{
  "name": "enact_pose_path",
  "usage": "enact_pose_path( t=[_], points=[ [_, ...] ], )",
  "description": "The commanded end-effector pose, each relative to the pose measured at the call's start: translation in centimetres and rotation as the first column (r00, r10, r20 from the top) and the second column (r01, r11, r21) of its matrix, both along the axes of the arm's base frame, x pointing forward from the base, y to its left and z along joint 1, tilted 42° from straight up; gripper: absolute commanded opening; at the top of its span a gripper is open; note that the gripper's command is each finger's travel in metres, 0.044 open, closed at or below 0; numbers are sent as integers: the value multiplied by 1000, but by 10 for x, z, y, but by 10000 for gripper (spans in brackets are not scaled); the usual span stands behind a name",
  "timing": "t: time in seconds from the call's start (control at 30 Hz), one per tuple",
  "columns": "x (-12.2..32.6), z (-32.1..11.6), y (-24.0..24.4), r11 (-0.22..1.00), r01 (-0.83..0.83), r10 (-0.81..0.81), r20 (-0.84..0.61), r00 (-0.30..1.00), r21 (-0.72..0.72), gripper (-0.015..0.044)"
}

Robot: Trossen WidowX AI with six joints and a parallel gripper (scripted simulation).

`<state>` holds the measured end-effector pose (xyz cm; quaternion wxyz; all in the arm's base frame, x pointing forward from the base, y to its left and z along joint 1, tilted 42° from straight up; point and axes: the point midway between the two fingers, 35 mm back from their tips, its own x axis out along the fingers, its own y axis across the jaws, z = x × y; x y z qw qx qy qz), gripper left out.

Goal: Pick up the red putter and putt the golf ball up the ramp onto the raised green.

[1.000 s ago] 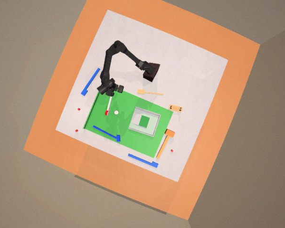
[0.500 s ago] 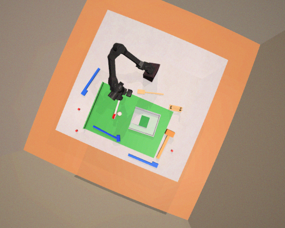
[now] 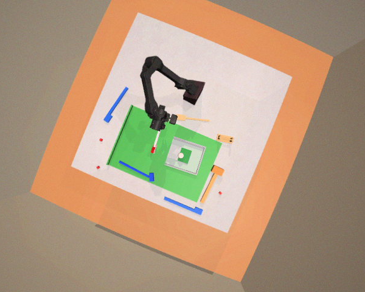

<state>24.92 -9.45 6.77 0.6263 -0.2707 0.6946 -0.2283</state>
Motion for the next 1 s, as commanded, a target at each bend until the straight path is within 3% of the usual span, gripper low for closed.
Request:
enact_pose_path(
  t=[0.0,0.97],
  points=[
    [4,19,15,1000,-6,6,24,1000,2,0],
    [3,16,13,1000,-8,8,12,1000,-2,0]
  ],
)
